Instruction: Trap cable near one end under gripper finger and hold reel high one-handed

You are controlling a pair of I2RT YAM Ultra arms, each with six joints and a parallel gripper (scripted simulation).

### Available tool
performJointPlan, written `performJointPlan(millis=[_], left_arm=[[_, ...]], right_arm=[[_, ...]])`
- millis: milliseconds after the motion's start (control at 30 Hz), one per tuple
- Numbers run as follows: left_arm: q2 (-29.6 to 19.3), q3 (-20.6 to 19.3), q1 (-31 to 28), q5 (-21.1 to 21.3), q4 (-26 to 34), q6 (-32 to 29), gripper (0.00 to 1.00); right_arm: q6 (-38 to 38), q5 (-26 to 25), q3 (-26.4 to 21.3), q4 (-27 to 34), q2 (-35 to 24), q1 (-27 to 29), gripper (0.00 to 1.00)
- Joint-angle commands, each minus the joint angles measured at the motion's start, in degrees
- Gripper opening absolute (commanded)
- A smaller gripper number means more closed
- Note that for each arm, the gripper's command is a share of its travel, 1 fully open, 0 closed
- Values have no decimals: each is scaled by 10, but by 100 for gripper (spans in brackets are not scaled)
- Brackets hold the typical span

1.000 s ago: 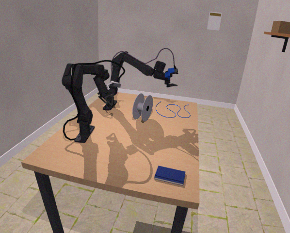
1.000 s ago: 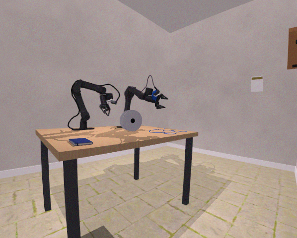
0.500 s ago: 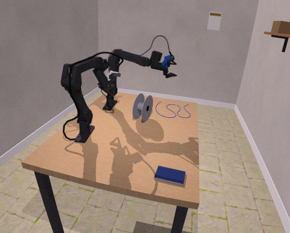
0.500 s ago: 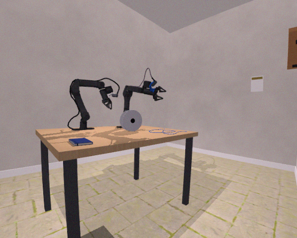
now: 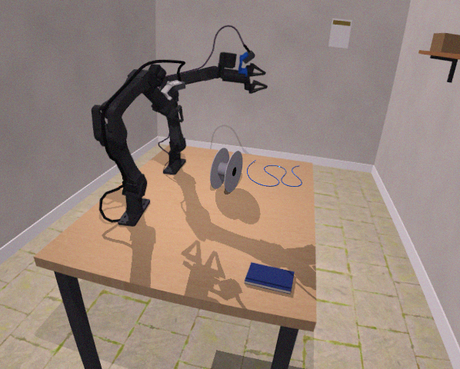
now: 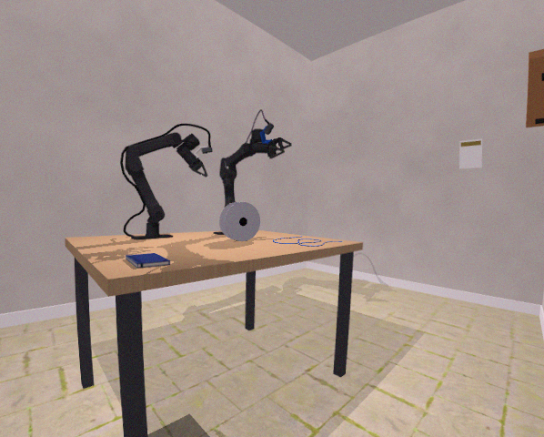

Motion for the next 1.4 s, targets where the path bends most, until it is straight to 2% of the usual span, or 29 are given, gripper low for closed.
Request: performJointPlan(millis=[0,333,400,433,467,567,800,1100,1200,1367], left_arm=[[-44,48,-1,41,-80,-64,100],[-143,149,-2,118,-252,-184,100],[-143,149,-2,118,-252,-184,100],[-137,172,-6,123,-282,-198,100],[-143,180,-7,128,-296,-208,100],[-180,207,-3,144,-337,-236,100],[-214,258,-6,175,-419,-286,100],[-216,298,-27,179,-471,-313,100],[-236,303,-25,184,-479,-316,100],[-228,308,-15,195,-483,-319,100]], right_arm=[[-44,-22,54,16,-28,4,100],[-128,-72,202,28,-48,6,100],[-128,-72,202,28,-48,6,100],[-135,-81,223,22,-35,5,100],[-142,-85,234,21,-30,6,100],[-163,-95,265,31,-64,6,100],[-196,-108,331,36,-62,12,100],[-216,-117,370,35,-65,16,100],[-220,-124,376,37,-72,11,100],[-221,-133,379,36,-68,3,100]])
